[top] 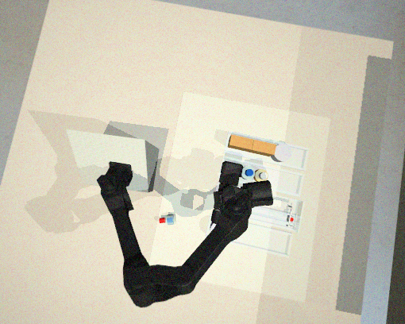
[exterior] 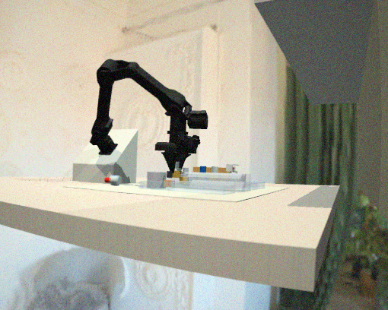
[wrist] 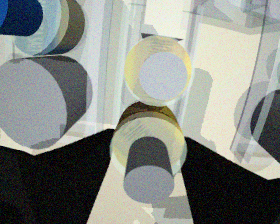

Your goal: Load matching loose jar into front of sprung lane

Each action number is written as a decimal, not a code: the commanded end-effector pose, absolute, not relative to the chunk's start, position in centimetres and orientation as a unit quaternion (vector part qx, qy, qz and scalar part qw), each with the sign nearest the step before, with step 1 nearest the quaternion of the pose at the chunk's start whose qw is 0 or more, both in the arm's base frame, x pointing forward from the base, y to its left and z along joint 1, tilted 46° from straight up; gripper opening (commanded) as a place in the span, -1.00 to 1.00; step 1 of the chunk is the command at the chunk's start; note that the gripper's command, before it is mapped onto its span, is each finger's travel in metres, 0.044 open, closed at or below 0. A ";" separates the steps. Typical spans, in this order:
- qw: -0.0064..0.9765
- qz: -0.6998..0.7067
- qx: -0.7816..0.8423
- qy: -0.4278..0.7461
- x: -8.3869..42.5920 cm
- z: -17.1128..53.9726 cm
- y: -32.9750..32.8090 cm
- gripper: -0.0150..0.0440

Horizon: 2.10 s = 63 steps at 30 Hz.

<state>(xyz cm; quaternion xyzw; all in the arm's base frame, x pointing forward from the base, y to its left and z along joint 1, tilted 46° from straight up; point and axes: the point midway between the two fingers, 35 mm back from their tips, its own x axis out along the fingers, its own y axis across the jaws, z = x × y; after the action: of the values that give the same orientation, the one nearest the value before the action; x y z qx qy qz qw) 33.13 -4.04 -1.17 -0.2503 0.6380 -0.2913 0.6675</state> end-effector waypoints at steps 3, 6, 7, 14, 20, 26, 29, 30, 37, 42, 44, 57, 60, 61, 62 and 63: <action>0.675 -0.294 -0.251 0.629 33.8 -0.9 -4.0 -0.49; 0.675 -0.294 -0.251 0.629 33.9 -0.9 -4.0 -0.49; 0.675 -0.294 -0.251 0.629 33.9 -0.9 -4.0 -0.49; 0.675 -0.294 -0.251 0.629 33.9 -0.9 -4.1 -0.49; 0.675 -0.294 -0.251 0.629 34.0 -1.0 -4.2 -0.49; 0.675 -0.294 -0.251 0.629 34.0 -1.1 -4.3 -0.49; 0.675 -0.294 -0.251 0.629 34.0 -1.2 -4.3 -0.49; 0.675 -0.294 -0.251 0.629 34.0 -1.2 -4.4 -0.49; 0.675 -0.294 -0.251 0.629 34.0 -1.3 -4.5 -0.49; 0.675 -0.294 -0.251 0.629 34.0 -1.4 -4.6 -0.49; 0.675 -0.294 -0.251 0.629 34.0 -1.5 -4.6 -0.49; 0.675 -0.294 -0.251 0.629 34.0 -1.7 -4.9 -0.49; 0.675 -0.294 -0.251 0.629 34.0 -1.8 -5.0 -0.49; 0.675 -0.294 -0.251 0.629 34.0 -1.8 -5.0 -0.49; 0.675 -0.294 -0.251 0.629 34.0 -1.8 -5.0 -0.49; 0.675 -0.294 -0.251 0.629 33.9 -1.8 -5.0 -0.49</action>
<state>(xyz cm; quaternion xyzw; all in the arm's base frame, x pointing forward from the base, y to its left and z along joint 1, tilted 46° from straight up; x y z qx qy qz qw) 33.41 -4.88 -2.01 -0.2501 0.6379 -0.2900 0.6682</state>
